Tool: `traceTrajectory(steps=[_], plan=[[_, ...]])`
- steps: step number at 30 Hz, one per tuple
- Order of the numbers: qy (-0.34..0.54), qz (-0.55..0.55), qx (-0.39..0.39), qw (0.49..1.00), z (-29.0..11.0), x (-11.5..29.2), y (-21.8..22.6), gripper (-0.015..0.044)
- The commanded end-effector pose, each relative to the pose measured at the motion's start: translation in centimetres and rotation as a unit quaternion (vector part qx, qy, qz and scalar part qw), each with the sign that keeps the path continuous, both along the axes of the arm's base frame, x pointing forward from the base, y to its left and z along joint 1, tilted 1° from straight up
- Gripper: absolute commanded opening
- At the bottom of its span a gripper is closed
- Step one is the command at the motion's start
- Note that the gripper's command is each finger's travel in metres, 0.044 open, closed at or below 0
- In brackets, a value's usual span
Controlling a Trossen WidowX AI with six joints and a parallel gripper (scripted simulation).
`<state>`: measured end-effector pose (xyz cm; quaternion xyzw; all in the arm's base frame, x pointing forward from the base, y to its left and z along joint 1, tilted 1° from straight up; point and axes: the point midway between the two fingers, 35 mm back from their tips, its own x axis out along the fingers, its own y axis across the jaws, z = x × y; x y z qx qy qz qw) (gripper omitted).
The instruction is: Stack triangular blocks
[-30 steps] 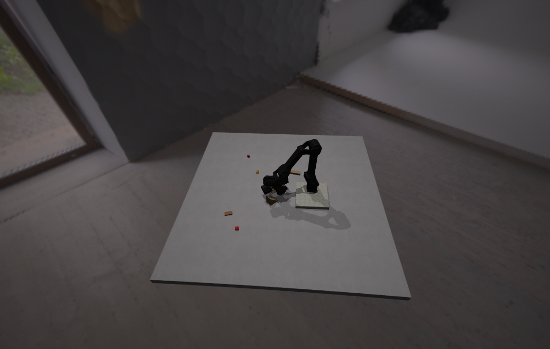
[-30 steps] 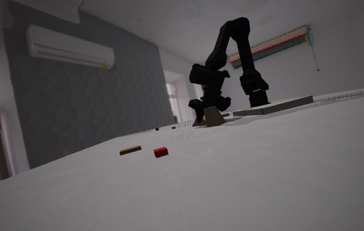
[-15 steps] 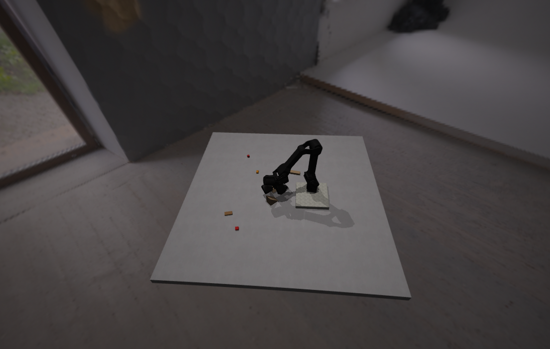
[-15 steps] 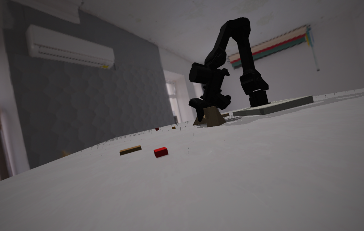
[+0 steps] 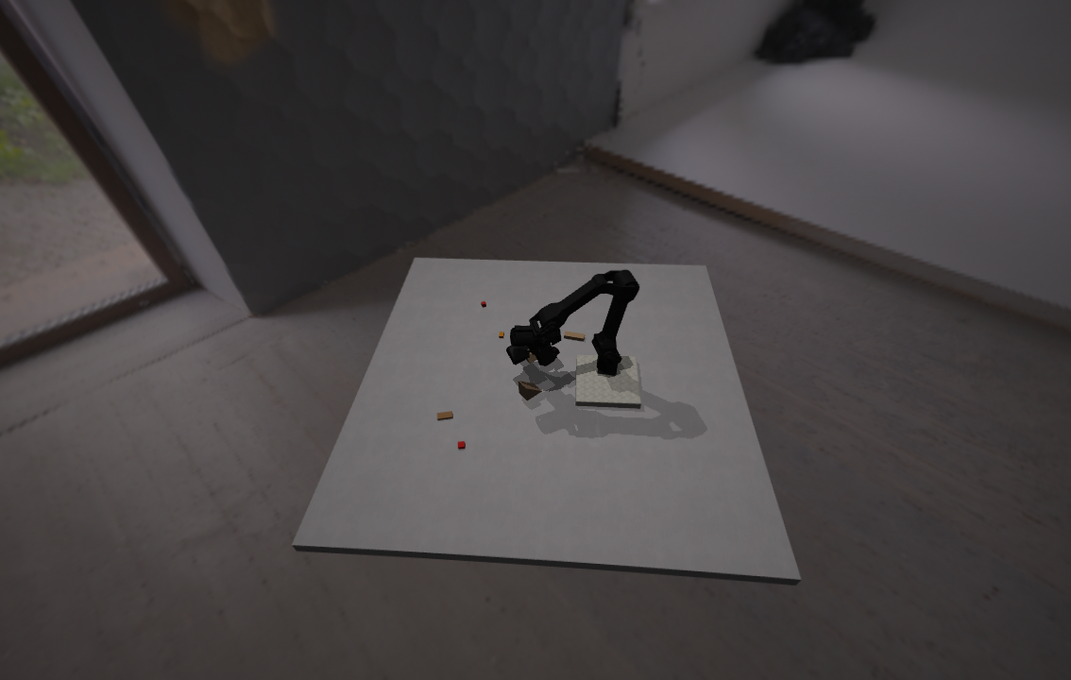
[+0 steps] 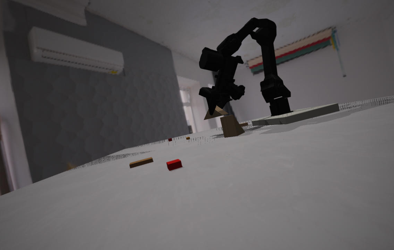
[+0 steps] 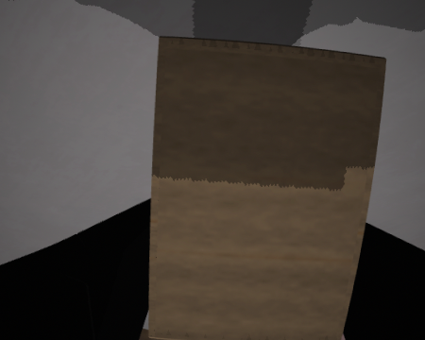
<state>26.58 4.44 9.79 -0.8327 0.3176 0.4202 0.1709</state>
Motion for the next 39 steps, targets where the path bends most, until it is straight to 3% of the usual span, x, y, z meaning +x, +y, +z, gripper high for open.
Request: traceTrajectory(steps=[1,15,27,39], plan=[[-0.008,-0.001,0.005,1.000,2.4,-0.2,-0.1,0.0000],[-0.003,-0.008,0.009,1.000,2.3,-0.4,-0.2,0.0000],[-0.002,-0.153,0.128,0.980,1.8,-0.2,-0.7,0.0000],[0.002,-0.308,0.236,0.922,1.7,-0.1,-1.1,0.0000]])
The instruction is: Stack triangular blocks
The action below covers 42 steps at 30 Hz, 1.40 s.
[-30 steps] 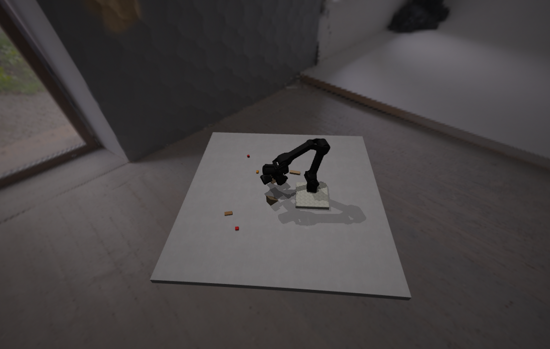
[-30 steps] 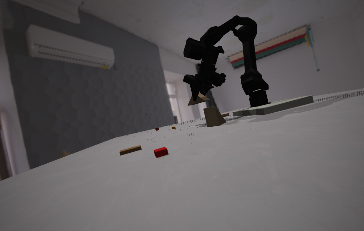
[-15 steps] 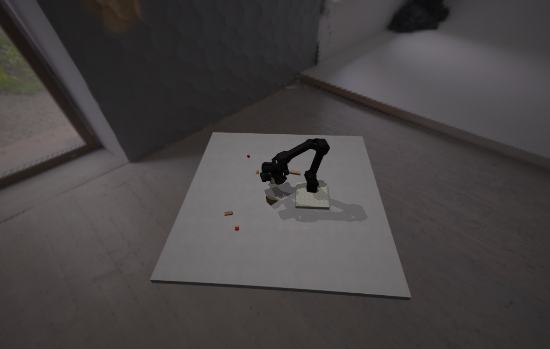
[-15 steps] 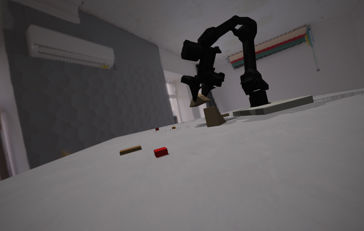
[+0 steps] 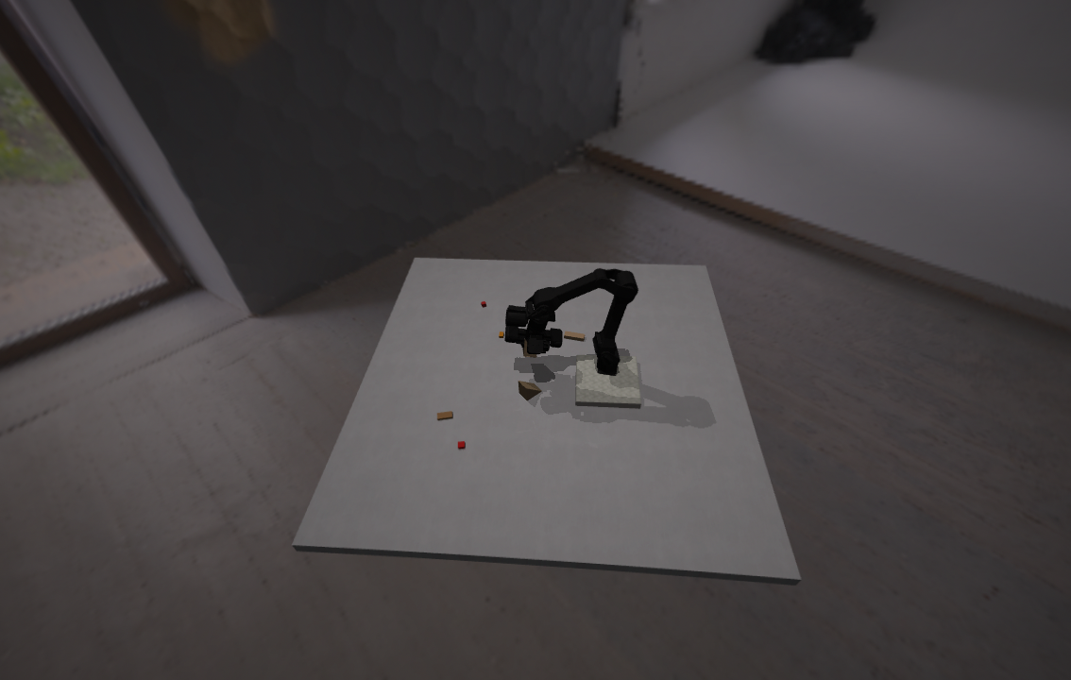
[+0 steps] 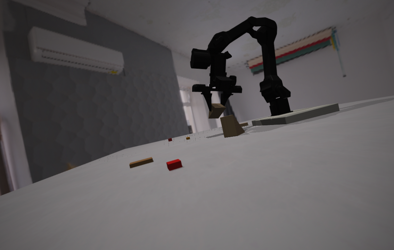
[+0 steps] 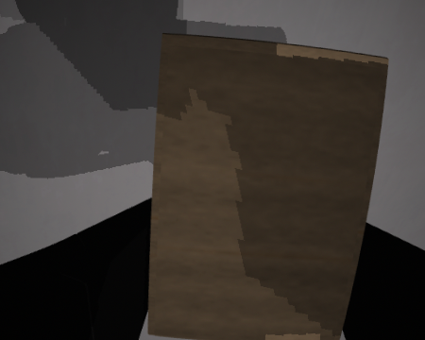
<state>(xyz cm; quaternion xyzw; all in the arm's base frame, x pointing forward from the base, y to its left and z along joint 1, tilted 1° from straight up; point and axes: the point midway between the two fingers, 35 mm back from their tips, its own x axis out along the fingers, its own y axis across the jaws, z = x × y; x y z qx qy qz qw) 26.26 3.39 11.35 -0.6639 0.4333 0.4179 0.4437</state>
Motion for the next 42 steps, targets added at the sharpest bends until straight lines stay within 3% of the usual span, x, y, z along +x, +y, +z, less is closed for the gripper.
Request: traceTrajectory(steps=[1,13,25,42], plan=[[0.002,-0.059,0.041,0.997,0.2,0.2,-0.1,0.0000],[0.019,-0.226,0.147,0.963,0.5,0.5,-0.4,0.0000],[0.044,-0.387,0.239,0.889,1.2,0.8,-0.8,0.0000],[0.047,-0.397,0.243,0.884,3.2,-1.3,1.9,0.0000]])
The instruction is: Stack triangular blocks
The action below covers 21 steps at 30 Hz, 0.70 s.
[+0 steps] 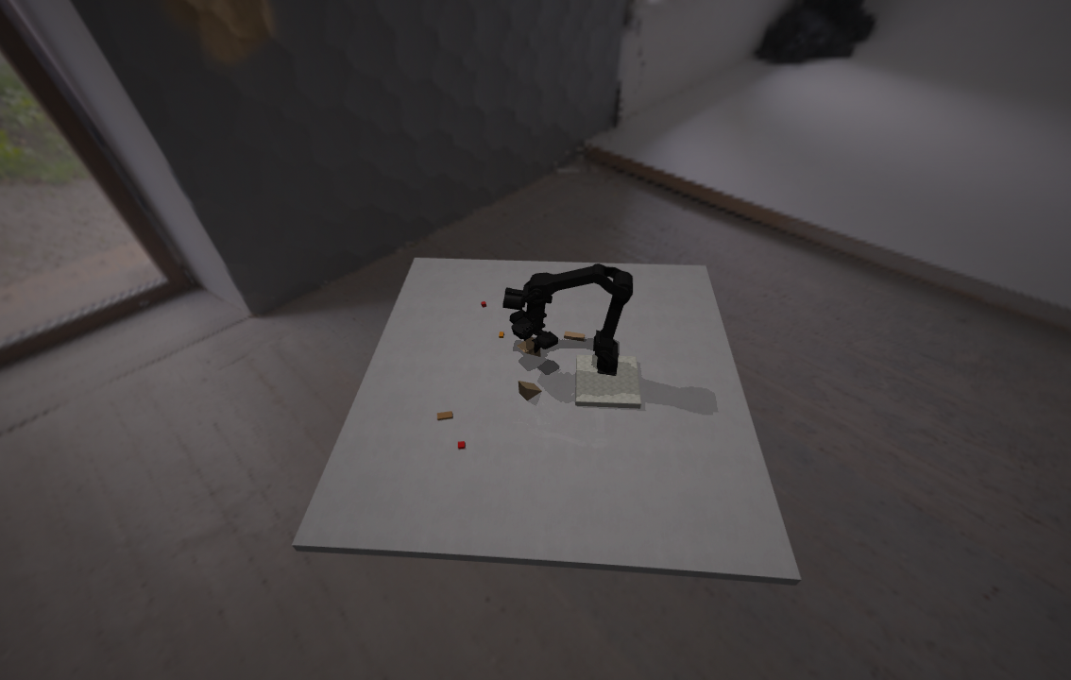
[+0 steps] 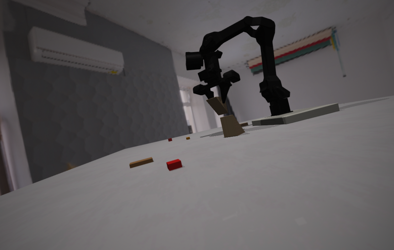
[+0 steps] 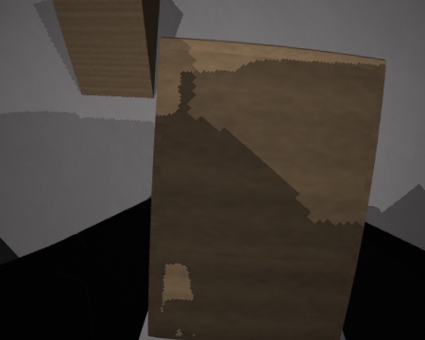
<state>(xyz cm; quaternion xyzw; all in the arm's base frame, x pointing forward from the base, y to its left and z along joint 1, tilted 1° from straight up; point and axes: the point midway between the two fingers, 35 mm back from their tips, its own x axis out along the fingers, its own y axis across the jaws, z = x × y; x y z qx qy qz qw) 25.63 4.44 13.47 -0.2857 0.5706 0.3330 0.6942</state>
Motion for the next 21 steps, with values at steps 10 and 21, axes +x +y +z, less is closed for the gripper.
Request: traceTrajectory(steps=[10,21], plan=[[-0.006,-0.001,0.002,1.000,3.4,-4.0,3.6,0.0000],[-0.006,-0.001,0.003,1.000,4.2,-5.9,4.8,0.0000]])
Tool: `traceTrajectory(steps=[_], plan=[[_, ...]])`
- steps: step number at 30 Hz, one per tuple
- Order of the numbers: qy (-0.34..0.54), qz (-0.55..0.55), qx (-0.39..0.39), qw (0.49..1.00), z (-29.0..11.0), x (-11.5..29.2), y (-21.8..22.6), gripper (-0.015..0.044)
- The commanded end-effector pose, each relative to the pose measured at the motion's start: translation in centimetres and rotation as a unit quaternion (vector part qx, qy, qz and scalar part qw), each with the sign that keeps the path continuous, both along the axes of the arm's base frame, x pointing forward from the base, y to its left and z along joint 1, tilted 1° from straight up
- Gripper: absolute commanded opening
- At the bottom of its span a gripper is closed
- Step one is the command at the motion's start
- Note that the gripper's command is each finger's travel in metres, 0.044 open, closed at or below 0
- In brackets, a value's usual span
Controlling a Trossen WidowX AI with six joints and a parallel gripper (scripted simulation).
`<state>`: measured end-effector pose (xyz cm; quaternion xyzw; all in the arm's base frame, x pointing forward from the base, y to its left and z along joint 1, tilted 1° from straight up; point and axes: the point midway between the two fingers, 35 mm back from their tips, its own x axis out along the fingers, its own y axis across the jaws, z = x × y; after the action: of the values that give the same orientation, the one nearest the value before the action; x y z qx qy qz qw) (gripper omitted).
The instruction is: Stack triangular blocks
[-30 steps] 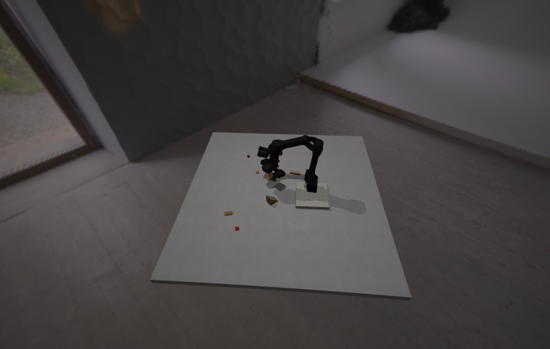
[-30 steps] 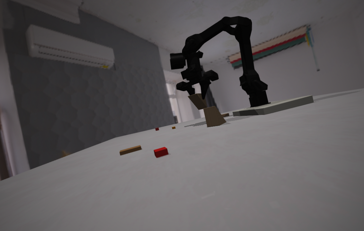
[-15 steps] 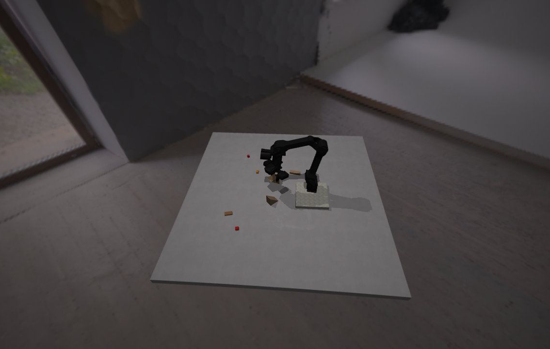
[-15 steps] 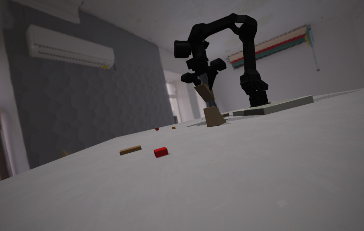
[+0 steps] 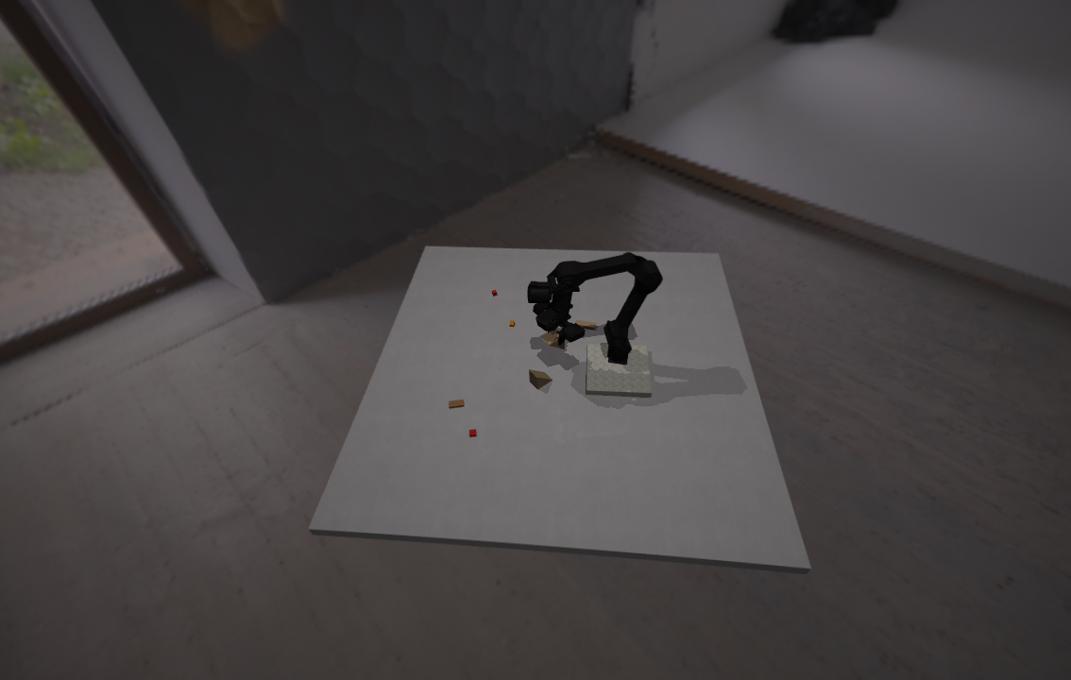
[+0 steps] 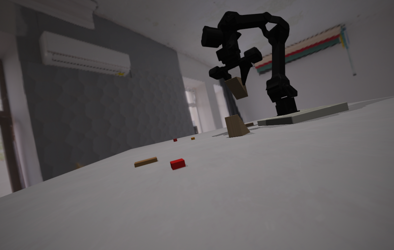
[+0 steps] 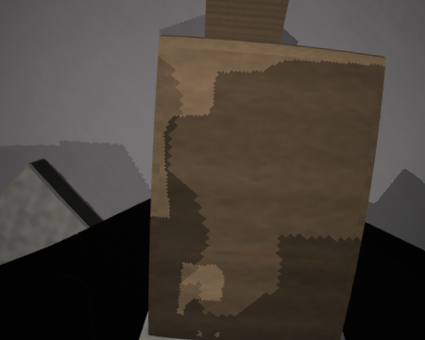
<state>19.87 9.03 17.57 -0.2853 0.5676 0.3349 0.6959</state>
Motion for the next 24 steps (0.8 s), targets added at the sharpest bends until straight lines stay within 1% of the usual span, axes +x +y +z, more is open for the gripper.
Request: traceTrajectory(steps=[1,16,24], plan=[[-0.004,-0.002,0.000,1.000,-0.2,0.1,0.3,0.0000],[-0.005,-0.002,0.001,1.000,-6.6,1.8,1.8,0.0000],[-0.005,-0.002,0.001,1.000,-7.4,2.1,2.1,0.0000]])
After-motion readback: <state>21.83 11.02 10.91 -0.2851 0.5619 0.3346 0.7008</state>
